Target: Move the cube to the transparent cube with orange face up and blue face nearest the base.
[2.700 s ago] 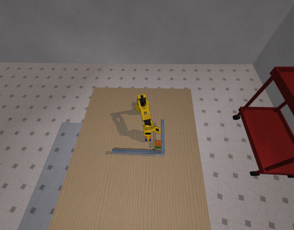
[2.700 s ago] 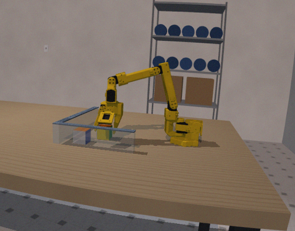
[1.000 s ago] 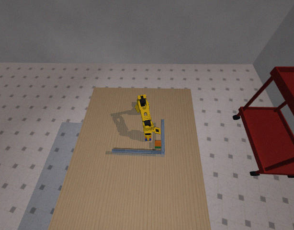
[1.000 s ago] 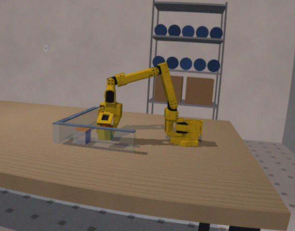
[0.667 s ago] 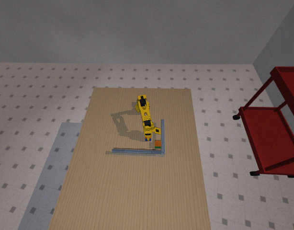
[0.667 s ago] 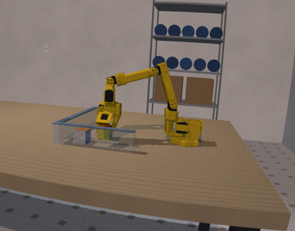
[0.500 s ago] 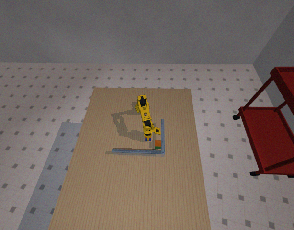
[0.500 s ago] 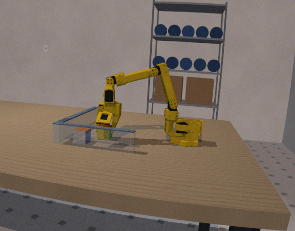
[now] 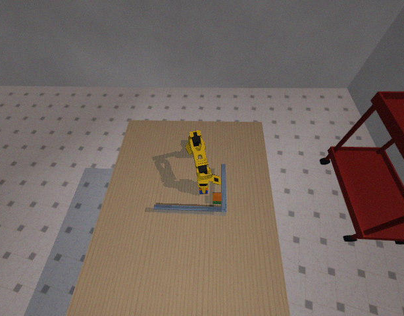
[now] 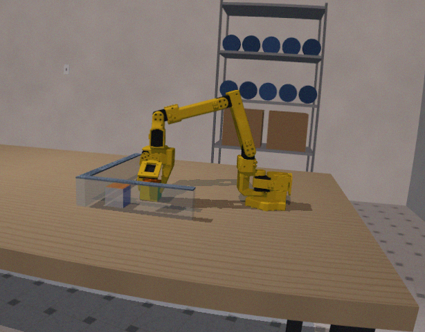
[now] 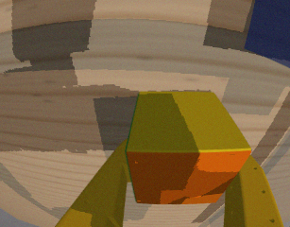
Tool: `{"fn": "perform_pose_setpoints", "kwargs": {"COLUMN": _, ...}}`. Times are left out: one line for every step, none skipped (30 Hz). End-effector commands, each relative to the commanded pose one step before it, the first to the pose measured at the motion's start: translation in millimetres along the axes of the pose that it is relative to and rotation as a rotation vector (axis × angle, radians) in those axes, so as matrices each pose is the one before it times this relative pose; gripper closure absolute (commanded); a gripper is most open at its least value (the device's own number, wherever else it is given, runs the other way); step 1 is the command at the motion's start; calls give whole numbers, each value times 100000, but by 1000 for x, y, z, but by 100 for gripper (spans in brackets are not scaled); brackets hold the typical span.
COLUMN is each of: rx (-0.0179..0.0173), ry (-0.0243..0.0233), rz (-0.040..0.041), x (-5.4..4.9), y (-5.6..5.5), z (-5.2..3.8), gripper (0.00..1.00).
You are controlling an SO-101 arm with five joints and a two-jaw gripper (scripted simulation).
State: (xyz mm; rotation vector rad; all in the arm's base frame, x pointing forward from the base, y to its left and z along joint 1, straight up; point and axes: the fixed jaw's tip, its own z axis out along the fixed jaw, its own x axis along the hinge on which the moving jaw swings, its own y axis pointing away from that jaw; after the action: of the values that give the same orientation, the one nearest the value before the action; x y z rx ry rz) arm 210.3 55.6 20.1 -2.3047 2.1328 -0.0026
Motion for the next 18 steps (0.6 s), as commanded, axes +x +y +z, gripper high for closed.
{"fn": "perform_pose_setpoints", "kwargs": {"rx": 4959, "ry": -933, "rz": 25, "x": -573, "y": -7420, "z": -7896, "gripper": 78}}
{"fn": "perform_pose_setpoints", "kwargs": {"rx": 0, "ry": 0, "rz": 0, "x": -3, "y": -20, "z": -114, "gripper": 78}}
{"fn": "perform_pose_setpoints", "kwargs": {"rx": 0, "ry": 0, "rz": 0, "x": -9, "y": -50, "z": -288, "gripper": 78}}
{"fn": "perform_pose_setpoints", "kwargs": {"rx": 0, "ry": 0, "rz": 0, "x": -16, "y": -89, "z": -522, "gripper": 78}}
{"fn": "perform_pose_setpoints", "kwargs": {"rx": 0, "ry": 0, "rz": 0, "x": -23, "y": -132, "z": -798, "gripper": 78}}
{"fn": "perform_pose_setpoints", "kwargs": {"rx": 0, "ry": 0, "rz": 0, "x": -31, "y": -175, "z": -1101, "gripper": 78}}
{"fn": "perform_pose_setpoints", "kwargs": {"rx": 0, "ry": 0, "rz": 0, "x": -37, "y": -212, "z": -1418, "gripper": 78}}
{"fn": "perform_pose_setpoints", "kwargs": {"rx": 0, "ry": 0, "rz": 0, "x": -42, "y": -241, "z": -1734, "gripper": 78}}
{"fn": "perform_pose_setpoints", "kwargs": {"rx": 0, "ry": 0, "rz": 0, "x": -45, "y": -256, "z": -2039, "gripper": 78}}
{"fn": "perform_pose_setpoints", "kwargs": {"rx": 0, "ry": 0, "rz": 0, "x": -45, "y": -257, "z": -2322, "gripper": 78}}
{"fn": "perform_pose_setpoints", "kwargs": {"rx": 0, "ry": 0, "rz": 0, "x": -43, "y": -242, "z": -2574, "gripper": 78}}
{"fn": "perform_pose_setpoints", "kwargs": {"rx": 0, "ry": 0, "rz": 0, "x": -37, "y": -212, "z": -2787, "gripper": 78}}
{"fn": "perform_pose_setpoints", "kwargs": {"rx": 0, "ry": 0, "rz": 0, "x": -29, "y": -167, "z": -2955, "gripper": 78}}
{"fn": "perform_pose_setpoints", "kwargs": {"rx": 0, "ry": 0, "rz": 0, "x": -20, "y": -112, "z": -3071, "gripper": 78}}
{"fn": "perform_pose_setpoints", "kwargs": {"rx": 0, "ry": 0, "rz": 0, "x": -9, "y": -50, "z": -3133, "gripper": 78}}
{"fn": "perform_pose_setpoints", "kwargs": {"rx": 0, "ry": 0, "rz": 0, "x": 0, "y": 0, "z": 0, "gripper": 78}}
{"fn": "perform_pose_setpoints", "kwargs": {"rx": 0, "ry": 0, "rz": 0, "x": 0, "y": 0, "z": 0, "gripper": 78}}
{"fn": "perform_pose_setpoints", "kwargs": {"rx": 0, "ry": 0, "rz": 0, "x": 3, "y": 15, "z": -3138, "gripper": 78}}
